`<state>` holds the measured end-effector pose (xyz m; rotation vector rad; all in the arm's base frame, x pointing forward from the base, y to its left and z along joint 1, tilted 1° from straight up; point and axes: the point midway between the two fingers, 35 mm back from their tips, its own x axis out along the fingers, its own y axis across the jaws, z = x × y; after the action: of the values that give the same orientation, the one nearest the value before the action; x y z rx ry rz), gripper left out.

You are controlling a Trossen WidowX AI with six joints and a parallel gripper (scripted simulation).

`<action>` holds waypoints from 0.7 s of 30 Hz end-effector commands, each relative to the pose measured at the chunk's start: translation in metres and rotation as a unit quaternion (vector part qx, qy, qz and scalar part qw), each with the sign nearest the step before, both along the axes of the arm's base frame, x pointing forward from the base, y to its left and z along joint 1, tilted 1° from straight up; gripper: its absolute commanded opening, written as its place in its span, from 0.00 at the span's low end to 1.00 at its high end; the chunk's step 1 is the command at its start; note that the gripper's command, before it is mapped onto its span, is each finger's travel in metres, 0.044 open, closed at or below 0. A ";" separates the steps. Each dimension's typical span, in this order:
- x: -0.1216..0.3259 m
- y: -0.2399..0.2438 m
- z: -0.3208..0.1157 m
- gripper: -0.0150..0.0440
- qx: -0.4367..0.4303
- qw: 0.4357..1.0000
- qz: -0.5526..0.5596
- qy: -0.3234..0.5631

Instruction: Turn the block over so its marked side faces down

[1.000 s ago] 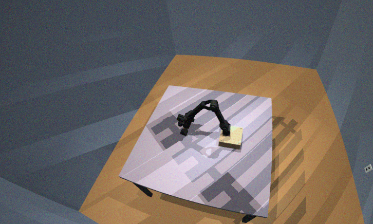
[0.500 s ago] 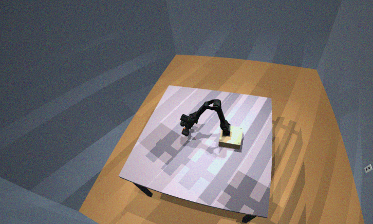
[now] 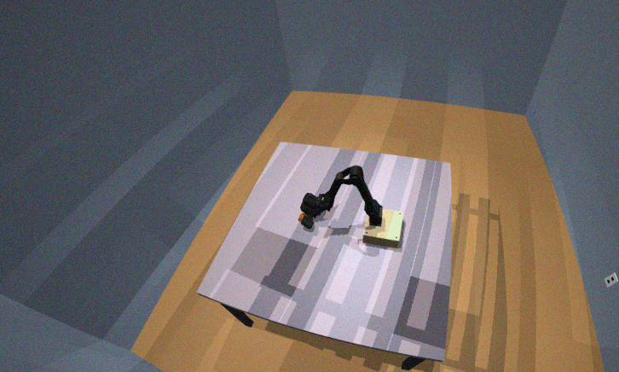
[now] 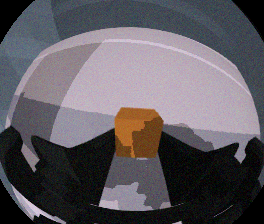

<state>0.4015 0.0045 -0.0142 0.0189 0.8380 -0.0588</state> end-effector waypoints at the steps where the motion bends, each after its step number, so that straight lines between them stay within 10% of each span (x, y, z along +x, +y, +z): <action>1: 0.000 0.000 -0.006 0.25 -0.004 1.000 0.000 -0.022; 21: -0.014 -0.001 -0.009 0.25 -0.012 0.986 0.000 -0.164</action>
<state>0.3905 0.0039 -0.0233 0.0101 0.5327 -0.0606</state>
